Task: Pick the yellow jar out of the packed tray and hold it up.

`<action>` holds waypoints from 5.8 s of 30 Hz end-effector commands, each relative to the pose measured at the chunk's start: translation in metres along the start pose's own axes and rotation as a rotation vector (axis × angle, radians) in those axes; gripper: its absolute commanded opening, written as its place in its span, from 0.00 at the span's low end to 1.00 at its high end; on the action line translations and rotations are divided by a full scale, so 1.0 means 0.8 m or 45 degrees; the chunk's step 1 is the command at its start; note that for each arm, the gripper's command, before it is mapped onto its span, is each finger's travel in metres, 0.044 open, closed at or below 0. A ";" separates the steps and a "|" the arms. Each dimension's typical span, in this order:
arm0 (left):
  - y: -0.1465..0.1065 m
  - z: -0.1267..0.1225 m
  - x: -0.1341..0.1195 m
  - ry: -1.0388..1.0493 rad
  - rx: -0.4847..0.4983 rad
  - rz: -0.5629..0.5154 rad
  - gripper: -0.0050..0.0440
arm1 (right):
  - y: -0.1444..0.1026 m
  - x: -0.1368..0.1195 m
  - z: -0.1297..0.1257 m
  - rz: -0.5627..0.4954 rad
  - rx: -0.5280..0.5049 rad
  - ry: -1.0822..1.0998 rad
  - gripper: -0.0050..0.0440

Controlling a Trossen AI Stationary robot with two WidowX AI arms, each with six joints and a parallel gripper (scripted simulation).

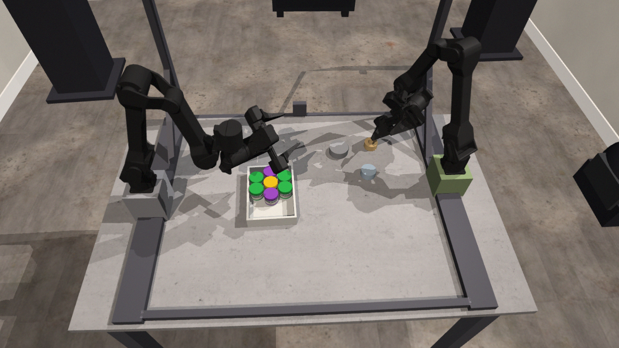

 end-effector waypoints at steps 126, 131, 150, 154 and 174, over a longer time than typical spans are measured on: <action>0.162 0.162 0.136 -0.814 -0.977 -0.124 1.00 | -0.091 -0.076 -0.020 1.153 -1.054 -0.302 0.00; 0.119 0.171 0.104 -0.814 -0.989 -0.125 1.00 | -0.051 -0.060 -0.031 1.225 -1.095 -0.245 0.00; 0.051 0.167 0.029 -0.801 -1.012 -0.133 1.00 | 0.049 -0.049 -0.080 1.428 -1.225 -0.084 0.00; 0.051 0.166 0.028 -0.799 -1.014 -0.129 1.00 | 0.054 -0.052 -0.086 1.446 -1.235 -0.070 0.00; 0.051 0.171 0.032 -0.802 -1.010 -0.142 1.00 | 0.059 -0.072 -0.106 1.484 -1.250 -0.054 0.00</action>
Point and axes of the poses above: on each arm, the point midway between the two fingers, 35 mm back from their tips, its own y axis out along the fingers, its own z axis across the jaws, x = y × z, the point moved 3 cm from there along -y, back along the fingers, and after that the axes turned 7 degrees about y, right-handed, at the moved point
